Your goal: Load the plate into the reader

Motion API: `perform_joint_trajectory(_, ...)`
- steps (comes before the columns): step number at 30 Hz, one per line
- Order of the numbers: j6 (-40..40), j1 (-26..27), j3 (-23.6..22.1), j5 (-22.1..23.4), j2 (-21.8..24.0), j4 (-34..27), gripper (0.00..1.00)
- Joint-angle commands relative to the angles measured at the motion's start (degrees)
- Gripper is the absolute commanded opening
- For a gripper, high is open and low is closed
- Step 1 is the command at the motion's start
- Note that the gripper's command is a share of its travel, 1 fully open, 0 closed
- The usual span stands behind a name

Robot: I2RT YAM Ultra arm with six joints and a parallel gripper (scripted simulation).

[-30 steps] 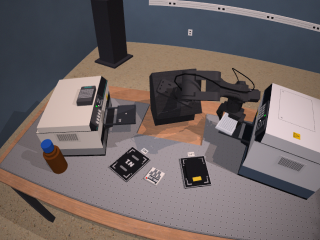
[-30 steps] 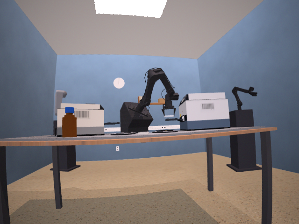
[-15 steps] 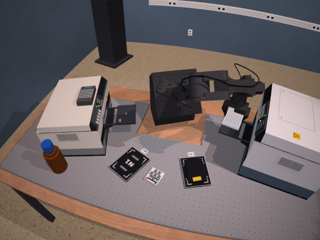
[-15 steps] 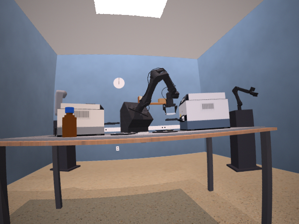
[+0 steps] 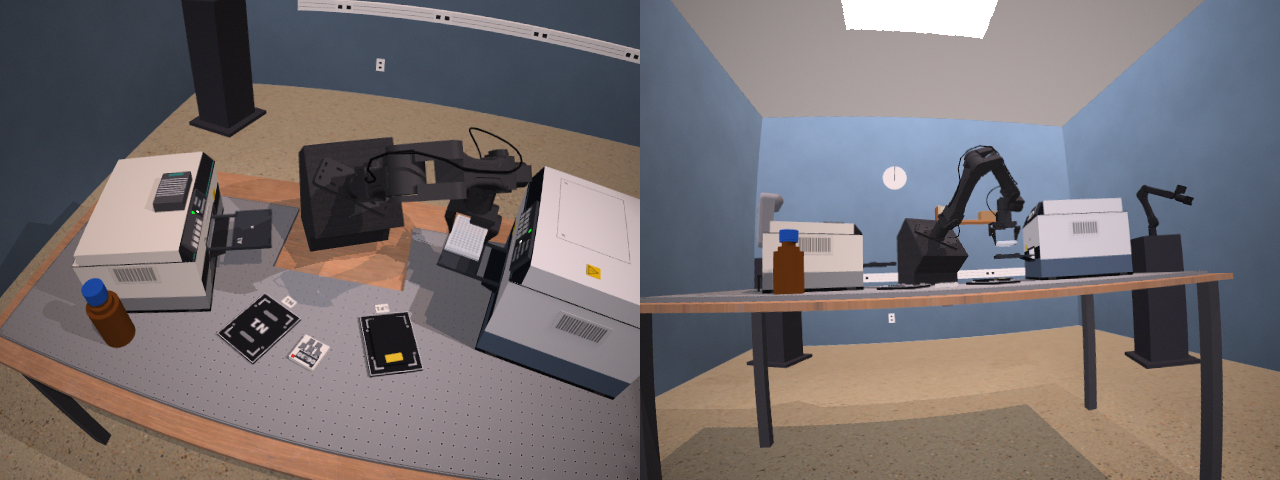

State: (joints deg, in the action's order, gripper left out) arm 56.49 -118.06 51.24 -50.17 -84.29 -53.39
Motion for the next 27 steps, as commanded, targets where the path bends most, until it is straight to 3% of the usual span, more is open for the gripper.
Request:
perform_joint_trajectory(1, -0.8, -1.4, 1.6, -0.2, 1.1, -1.4, 0.86)
perform_joint_trajectory(22, -0.7, -1.3, 2.0, -0.1, -0.9, 0.3, 0.86)
perform_joint_trajectory(27, 1.6, 1.1, -1.4, 0.2, -0.4, 2.9, 0.86)
